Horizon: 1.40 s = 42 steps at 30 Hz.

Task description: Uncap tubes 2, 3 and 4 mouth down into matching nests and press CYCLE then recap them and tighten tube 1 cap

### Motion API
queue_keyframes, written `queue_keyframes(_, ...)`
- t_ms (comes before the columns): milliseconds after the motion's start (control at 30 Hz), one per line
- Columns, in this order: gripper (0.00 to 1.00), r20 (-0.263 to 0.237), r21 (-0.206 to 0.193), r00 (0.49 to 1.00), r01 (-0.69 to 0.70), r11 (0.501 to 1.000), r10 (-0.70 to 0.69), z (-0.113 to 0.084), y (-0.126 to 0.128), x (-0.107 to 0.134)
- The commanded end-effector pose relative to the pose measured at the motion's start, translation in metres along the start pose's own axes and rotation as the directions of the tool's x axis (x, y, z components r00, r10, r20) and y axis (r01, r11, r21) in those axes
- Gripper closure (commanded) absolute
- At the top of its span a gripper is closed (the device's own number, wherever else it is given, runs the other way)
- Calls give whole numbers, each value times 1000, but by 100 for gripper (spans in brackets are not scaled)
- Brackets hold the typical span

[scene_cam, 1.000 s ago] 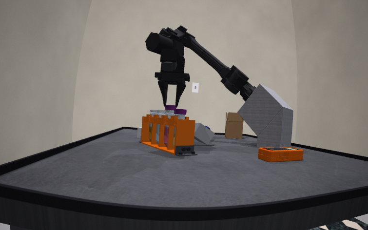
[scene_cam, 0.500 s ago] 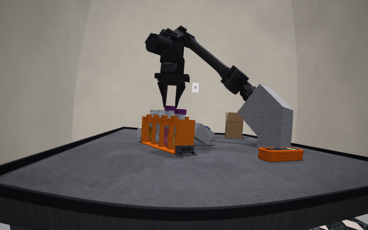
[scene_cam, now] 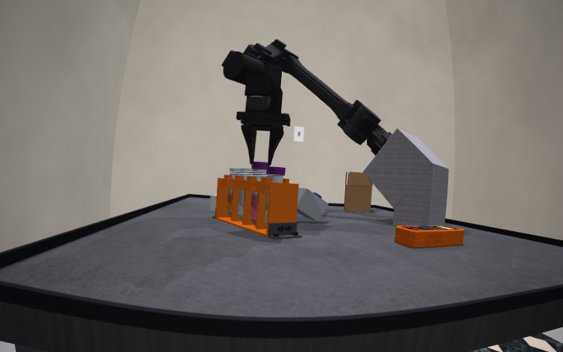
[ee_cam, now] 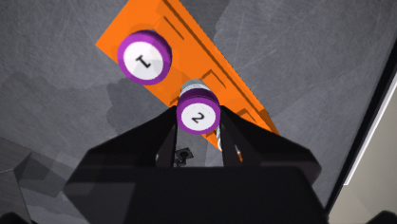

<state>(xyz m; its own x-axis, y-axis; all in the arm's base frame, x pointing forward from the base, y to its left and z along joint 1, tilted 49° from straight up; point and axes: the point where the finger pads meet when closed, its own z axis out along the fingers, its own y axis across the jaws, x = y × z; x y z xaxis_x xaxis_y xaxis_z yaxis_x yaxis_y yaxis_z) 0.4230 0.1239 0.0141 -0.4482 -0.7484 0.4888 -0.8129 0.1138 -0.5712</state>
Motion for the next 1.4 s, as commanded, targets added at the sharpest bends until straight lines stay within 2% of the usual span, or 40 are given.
queue_keyframes(0,100,1,2,1000,6,1000,-6,1,5,1)
queue_keyframes(1367,100,-15,-12,1000,11,1000,-11,11,5,5)
